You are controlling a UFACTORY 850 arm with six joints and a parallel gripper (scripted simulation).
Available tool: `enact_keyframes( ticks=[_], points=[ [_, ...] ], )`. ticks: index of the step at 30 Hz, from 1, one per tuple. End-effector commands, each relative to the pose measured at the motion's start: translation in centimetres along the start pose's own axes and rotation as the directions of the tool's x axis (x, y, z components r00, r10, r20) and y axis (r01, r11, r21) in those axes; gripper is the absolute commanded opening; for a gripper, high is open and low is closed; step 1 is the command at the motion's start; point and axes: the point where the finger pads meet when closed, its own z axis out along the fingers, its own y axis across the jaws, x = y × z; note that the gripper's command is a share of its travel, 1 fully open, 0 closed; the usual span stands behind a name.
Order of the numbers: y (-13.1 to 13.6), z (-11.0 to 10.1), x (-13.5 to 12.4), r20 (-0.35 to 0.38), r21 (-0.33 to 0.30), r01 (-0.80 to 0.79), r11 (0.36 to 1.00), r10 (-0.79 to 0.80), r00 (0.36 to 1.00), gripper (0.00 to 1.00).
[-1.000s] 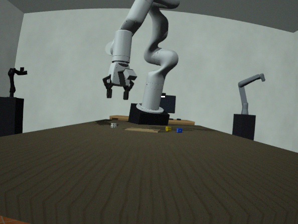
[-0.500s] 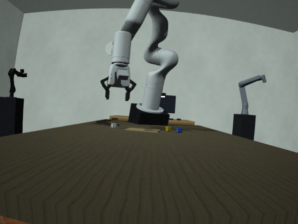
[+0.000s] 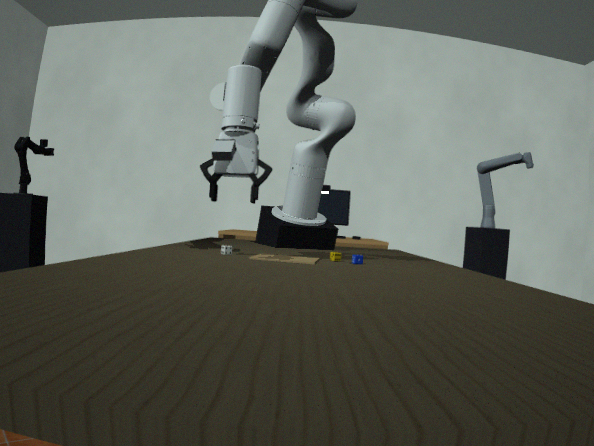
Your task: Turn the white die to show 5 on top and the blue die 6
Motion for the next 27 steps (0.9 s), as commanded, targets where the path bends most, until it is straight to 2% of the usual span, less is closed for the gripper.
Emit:
enact_keyframes(
  ticks=[1, 4, 11, 14, 15, 19, 21, 22, 23, 27],
  points=[
    [0.1, 0.2, 0.0, 0.021, -0.01, -0.16, 0.987, 0.16, 0.987, 1.0],
    [0.1, 0.3, 0.0, 0.02, -0.012, -0.243, 0.97, 0.243, 0.97, 1.0],
    [0.2, 0.7, -0.1, 0.017, -0.016, -0.477, 0.879, 0.477, 0.879, 1.0],
    [0.2, 0.7, -0.1, 0.016, -0.016, -0.49, 0.872, 0.49, 0.872, 1.0],
    [0.2, 0.8, -0.1, 0.015, -0.018, -0.567, 0.824, 0.567, 0.824, 1.0],
    [0.3, 0.9, -0.2, 0.013, -0.019, -0.64, 0.768, 0.64, 0.768, 1.0],
    [0.3, 1.1, -0.2, 0.011, -0.02, -0.706, 0.708, 0.707, 0.708, 1.0],
    [0.3, 1.1, -0.2, 0.011, -0.02, -0.707, 0.707, 0.708, 0.706, 1.0],
    [0.3, 1.2, -0.2, 0.01, -0.021, -0.748, 0.664, 0.748, 0.664, 1.0],
    [0.4, 1.3, -0.3, 0.007, -0.022, -0.824, 0.566, 0.824, 0.566, 1.0]
  ],
)
